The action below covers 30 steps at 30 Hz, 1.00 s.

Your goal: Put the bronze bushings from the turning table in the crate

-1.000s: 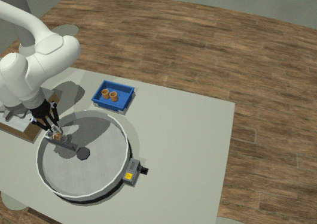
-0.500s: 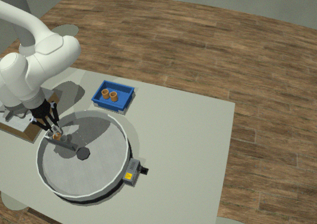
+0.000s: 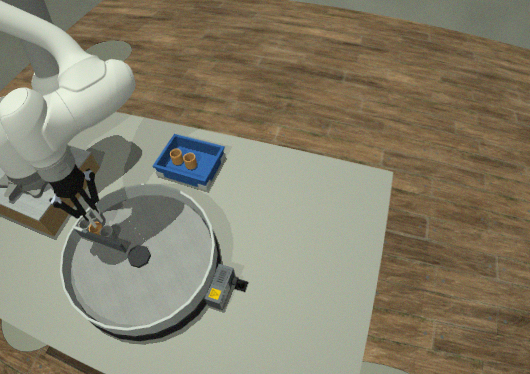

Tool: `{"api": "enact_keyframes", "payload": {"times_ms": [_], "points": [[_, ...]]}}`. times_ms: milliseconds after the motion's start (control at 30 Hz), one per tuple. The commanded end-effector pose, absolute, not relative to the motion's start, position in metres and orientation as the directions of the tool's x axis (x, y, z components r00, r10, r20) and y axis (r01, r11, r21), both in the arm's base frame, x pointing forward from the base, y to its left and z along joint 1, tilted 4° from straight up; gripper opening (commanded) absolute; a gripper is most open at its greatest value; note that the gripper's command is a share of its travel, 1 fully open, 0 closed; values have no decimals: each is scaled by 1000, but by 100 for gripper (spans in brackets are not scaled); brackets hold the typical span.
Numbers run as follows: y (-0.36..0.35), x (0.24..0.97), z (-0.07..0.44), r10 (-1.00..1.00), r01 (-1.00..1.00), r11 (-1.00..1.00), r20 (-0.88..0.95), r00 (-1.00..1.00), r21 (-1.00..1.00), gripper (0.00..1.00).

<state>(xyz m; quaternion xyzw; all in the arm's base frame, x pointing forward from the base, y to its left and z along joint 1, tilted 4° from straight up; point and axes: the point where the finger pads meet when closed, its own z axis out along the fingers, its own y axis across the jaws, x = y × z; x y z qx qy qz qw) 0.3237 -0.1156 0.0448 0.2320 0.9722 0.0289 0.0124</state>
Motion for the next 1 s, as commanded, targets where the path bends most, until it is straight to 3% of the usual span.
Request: {"api": "enact_keyframes", "payload": {"times_ms": [0, 967], "points": [[-116, 327, 45, 451, 449, 891, -15, -892, 65, 10], [-117, 330, 46, 451, 449, 891, -15, -892, 65, 10]]}}
